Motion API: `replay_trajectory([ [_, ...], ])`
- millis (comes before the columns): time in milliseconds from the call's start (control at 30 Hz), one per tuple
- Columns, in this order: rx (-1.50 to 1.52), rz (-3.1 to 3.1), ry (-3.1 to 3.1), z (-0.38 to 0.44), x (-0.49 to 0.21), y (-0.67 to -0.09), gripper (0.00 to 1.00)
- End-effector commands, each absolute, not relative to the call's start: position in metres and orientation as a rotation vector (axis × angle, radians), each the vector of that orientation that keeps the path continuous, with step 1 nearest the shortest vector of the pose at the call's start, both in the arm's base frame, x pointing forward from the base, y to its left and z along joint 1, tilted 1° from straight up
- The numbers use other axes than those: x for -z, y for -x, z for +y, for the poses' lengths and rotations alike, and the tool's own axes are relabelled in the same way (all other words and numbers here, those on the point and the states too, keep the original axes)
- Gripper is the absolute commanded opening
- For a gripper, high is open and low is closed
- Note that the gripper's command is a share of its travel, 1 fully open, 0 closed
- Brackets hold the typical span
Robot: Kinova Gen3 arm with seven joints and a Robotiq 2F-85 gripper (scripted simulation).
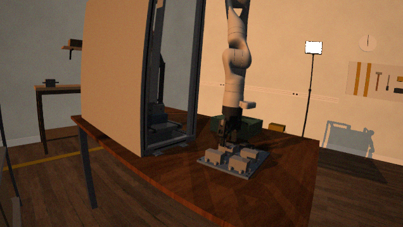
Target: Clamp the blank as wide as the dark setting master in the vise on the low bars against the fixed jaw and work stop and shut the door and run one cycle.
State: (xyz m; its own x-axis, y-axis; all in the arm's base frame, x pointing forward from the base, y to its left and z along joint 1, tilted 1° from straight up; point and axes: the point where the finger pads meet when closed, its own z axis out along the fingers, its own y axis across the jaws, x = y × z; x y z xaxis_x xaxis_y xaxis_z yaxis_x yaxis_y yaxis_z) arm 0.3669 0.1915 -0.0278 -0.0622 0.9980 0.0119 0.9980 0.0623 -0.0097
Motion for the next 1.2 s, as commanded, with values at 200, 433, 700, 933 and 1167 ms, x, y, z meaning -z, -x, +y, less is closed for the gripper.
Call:
replay_trajectory([
  [200,0.004,-2.279,2.141,0.191,-0.023,-0.368,1.0],
  [433,0.004,-2.279,2.141,0.191,-0.023,-0.368,1.0],
  [700,0.004,-2.279,2.141,0.191,-0.058,-0.368,1.0],
  [933,0.004,-2.279,2.141,0.191,-0.058,-0.368,1.0],
  [1167,0.005,-2.279,2.141,0.191,-0.058,-0.368,1.0],
])
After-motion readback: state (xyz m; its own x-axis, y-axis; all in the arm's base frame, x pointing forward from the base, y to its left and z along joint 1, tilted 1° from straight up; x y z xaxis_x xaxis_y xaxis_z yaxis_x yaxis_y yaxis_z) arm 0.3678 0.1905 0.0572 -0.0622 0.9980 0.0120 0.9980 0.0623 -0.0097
